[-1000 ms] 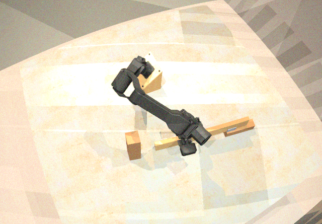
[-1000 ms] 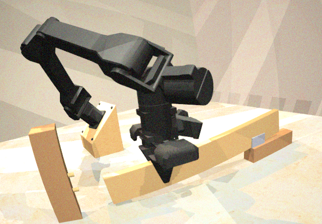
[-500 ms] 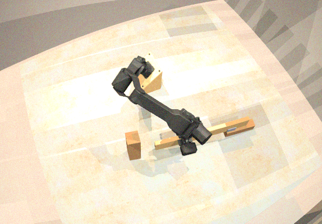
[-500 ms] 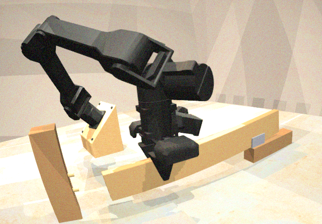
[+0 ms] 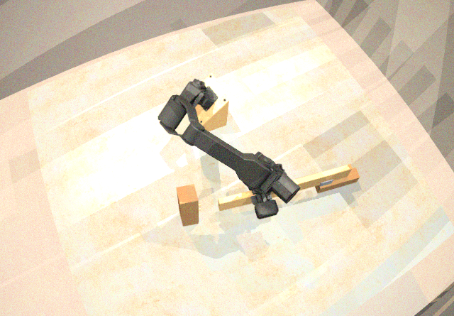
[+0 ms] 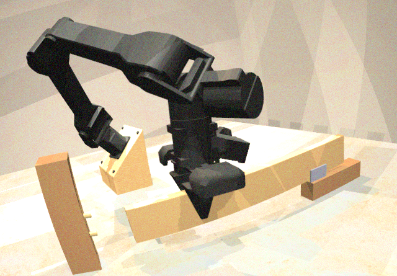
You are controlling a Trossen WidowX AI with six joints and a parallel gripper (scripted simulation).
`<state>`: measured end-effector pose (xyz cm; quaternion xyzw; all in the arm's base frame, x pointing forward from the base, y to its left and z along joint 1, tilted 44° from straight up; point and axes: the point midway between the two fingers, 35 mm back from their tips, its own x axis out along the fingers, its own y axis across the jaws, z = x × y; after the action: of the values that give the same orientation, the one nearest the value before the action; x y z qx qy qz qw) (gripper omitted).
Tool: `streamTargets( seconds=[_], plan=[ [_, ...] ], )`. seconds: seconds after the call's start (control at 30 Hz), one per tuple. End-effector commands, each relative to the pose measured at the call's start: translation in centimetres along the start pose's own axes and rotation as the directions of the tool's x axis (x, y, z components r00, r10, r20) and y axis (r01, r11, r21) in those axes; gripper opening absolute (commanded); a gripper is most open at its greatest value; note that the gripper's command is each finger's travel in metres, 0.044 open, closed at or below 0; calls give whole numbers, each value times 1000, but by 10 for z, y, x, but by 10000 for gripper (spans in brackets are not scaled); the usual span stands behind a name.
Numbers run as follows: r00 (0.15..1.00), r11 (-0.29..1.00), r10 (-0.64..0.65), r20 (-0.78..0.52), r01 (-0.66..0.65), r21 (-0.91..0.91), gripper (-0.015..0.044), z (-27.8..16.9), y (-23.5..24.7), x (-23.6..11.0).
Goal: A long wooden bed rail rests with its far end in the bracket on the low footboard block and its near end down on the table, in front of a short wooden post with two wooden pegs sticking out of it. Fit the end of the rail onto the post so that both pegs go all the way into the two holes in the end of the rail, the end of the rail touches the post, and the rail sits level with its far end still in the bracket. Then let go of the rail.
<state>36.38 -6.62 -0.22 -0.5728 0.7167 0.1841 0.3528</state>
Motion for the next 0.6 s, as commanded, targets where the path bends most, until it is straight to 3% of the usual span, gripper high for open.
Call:
streamTargets(
  seconds=[0.0, 0.57],
  plan=[
    [1000, 1000, -13, 18, 13, 2, 0, 3, -2, -9],
    [1000, 1000, -13, 19, 13, 2, 0, 3, -2, -17]
  ],
)
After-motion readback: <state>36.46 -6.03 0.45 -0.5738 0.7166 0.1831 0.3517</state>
